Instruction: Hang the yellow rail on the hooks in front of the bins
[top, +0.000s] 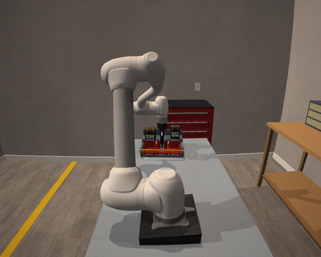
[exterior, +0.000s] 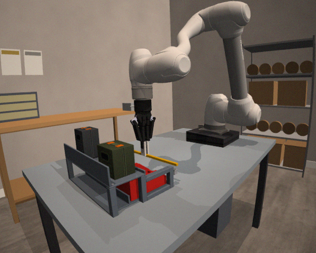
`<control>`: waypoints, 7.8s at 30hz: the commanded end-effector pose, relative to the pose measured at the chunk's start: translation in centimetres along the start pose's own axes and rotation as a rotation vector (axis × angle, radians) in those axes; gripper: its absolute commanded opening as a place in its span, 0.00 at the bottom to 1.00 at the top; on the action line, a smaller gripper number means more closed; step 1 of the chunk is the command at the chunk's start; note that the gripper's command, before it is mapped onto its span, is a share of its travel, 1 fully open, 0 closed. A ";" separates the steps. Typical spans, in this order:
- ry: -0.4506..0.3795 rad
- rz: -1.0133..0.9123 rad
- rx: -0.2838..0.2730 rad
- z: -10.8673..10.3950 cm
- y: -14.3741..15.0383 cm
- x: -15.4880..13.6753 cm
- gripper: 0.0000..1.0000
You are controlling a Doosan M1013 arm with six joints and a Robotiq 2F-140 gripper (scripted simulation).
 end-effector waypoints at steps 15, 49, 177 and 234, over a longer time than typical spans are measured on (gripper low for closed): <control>0.004 -0.006 0.001 0.1 -1.8 -0.3 0.10; 0.004 -0.006 0.002 1.1 -2.2 -0.3 0.10; 0.002 -0.005 0.002 1.9 -1.9 -0.5 0.10; 0.004 -0.006 0.001 2.2 -2.0 -0.4 0.10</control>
Point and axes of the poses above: the point where the finger pads meet when closed, its own z axis out along the fingers, its own y axis across the jaws, x = y × z, the point moved 1 cm from there along -z, back along the fingers, and after that the axes turned 5 degrees about z, right-handed, at the moved point
